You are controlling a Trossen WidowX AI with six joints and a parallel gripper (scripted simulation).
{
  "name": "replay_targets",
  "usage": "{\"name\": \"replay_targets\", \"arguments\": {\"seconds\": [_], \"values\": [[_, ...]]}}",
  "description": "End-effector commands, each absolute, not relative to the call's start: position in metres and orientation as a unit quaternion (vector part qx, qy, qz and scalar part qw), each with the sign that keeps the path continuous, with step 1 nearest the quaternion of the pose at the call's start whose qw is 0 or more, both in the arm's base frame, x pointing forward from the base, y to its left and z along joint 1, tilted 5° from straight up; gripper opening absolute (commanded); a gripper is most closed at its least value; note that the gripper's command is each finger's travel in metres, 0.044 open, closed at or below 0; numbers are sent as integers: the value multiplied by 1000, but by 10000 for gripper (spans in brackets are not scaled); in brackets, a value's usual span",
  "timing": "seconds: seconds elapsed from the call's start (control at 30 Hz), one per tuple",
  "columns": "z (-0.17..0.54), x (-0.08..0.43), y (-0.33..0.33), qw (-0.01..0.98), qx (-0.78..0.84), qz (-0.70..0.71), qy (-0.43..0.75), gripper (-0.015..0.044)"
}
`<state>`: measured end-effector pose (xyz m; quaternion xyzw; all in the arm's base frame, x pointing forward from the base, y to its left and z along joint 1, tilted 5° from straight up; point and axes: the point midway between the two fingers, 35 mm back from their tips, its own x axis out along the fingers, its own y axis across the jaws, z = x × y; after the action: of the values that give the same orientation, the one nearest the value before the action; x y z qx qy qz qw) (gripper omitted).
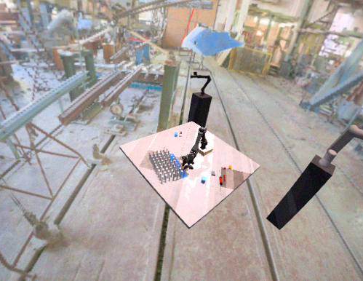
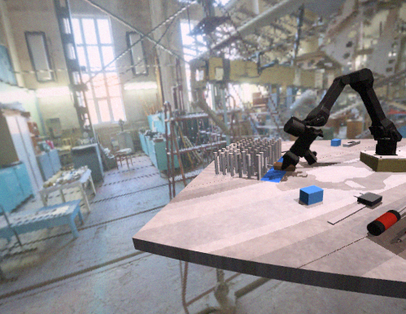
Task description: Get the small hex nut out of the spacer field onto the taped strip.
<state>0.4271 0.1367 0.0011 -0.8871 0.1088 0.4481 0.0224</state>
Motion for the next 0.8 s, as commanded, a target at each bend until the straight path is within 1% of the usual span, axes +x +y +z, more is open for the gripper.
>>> {"name": "replay_targets", "arguments": {"seconds": [0.0,0.77], "values": [[-3,428,137,21,-887,448,107,0],[-11,420,137,21,-887,448,108,0]]}}
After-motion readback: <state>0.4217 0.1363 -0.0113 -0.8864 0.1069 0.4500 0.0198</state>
